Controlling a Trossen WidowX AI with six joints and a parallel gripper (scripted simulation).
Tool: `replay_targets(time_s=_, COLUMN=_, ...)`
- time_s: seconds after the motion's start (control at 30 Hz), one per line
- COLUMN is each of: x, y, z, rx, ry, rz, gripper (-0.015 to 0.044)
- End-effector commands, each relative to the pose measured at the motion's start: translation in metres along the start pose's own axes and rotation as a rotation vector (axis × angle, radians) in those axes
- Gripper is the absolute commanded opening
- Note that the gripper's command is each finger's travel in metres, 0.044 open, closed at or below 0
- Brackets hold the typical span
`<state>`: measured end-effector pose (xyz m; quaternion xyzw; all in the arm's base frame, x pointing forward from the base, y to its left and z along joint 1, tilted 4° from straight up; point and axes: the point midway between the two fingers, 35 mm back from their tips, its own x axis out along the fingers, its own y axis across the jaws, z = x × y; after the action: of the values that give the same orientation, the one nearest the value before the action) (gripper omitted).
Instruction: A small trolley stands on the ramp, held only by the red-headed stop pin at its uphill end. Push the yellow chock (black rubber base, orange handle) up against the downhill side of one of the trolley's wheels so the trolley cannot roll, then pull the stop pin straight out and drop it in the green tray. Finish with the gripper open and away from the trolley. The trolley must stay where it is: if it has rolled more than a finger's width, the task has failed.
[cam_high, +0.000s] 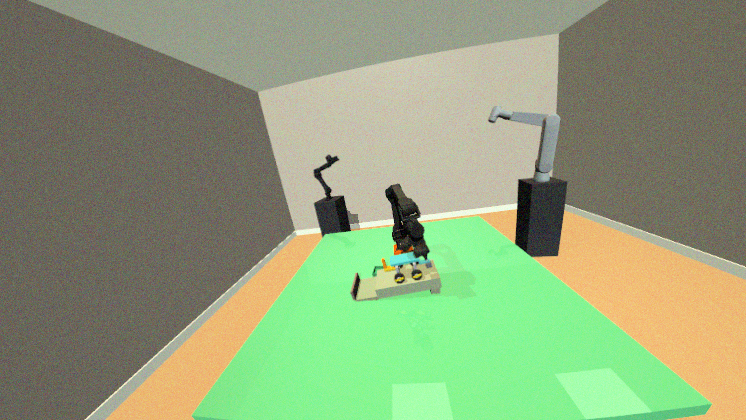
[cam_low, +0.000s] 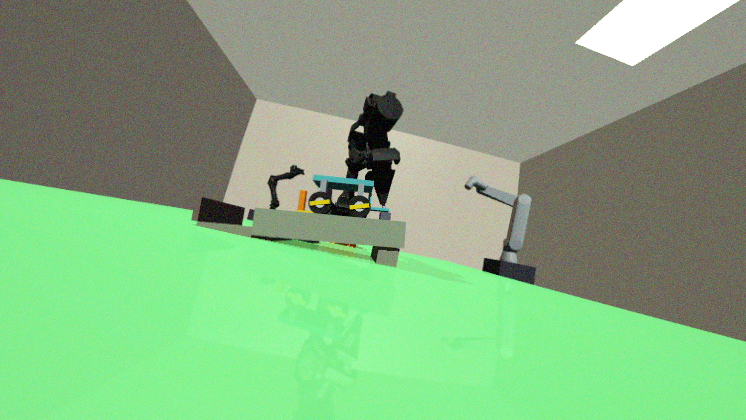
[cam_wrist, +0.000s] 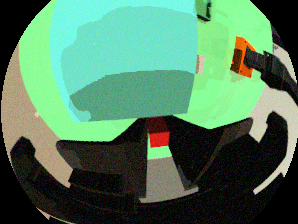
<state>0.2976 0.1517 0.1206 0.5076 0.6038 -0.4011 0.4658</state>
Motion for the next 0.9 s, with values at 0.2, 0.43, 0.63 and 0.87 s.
replay_targets(time_s=0.2, x=-0.006, y=0.000, z=-0.001, rx=0.003, ry=0.003, rz=-0.001, gripper=0.0000)
replay_targets(time_s=0.43, x=-0.012, y=-0.001, z=-0.001, rx=0.003, ry=0.003, rz=-0.001, gripper=0.0000)
replay_targets(time_s=0.63, x=-0.016, y=-0.001, z=-0.001, rx=0.003, ry=0.003, rz=-0.001, gripper=0.0000)
replay_targets(time_s=0.87, x=-0.020, y=-0.001, z=-0.002, rx=0.003, ry=0.003, rz=-0.001, gripper=0.0000)
